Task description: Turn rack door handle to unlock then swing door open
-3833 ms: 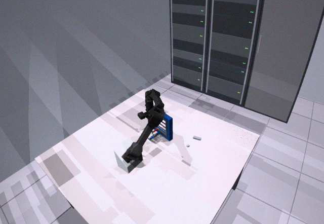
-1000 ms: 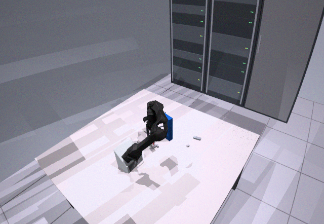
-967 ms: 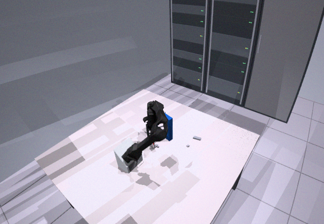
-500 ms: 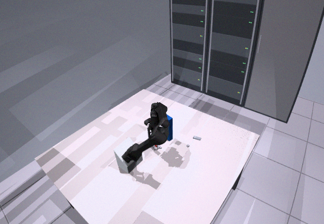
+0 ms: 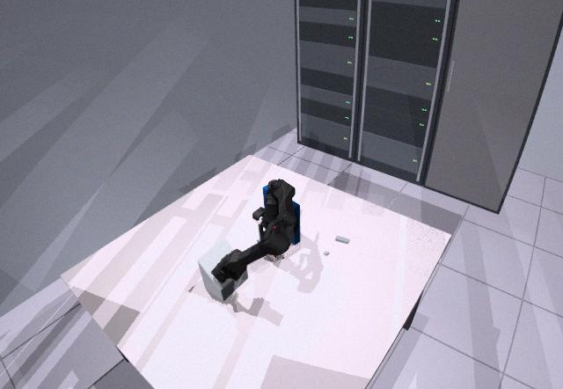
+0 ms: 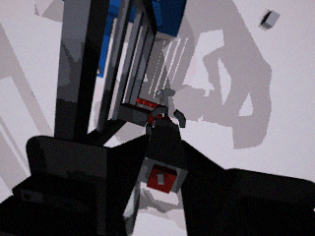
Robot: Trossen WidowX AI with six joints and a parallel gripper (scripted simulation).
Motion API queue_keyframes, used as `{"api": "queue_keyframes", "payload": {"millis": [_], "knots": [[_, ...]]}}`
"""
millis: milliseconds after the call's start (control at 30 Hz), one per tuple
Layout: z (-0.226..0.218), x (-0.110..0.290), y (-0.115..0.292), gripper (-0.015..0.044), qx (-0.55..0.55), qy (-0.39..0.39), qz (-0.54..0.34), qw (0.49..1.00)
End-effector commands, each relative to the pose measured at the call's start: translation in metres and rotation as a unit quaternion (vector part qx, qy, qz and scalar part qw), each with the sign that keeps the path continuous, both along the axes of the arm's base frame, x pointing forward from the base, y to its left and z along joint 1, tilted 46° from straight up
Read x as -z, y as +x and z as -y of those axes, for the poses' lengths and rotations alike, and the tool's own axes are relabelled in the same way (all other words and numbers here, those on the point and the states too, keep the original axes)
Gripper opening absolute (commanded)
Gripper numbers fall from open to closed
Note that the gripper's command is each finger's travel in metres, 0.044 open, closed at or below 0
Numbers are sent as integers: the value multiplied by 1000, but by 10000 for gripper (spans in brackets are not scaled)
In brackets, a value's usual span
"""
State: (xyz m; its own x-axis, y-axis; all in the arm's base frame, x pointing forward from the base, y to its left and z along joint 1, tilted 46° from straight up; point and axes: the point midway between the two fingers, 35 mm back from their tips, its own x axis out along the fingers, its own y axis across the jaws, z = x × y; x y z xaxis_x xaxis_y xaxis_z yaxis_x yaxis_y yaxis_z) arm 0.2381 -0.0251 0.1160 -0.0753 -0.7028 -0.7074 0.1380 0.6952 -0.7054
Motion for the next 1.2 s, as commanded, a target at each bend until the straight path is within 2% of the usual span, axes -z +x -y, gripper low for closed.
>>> {"api": "queue_keyframes", "payload": {"millis": [0,133,467,500,1167], "knots": [[0,-1,0,22,-6,-2,-5,1000],[0,-1,0,22,-6,-2,-5,1000],[0,-1,0,284,-6,-2,-5,1000],[0,-1,0,293,-6,-2,-5,1000],[-25,-26,3,293,-51,13,0,999]]}}
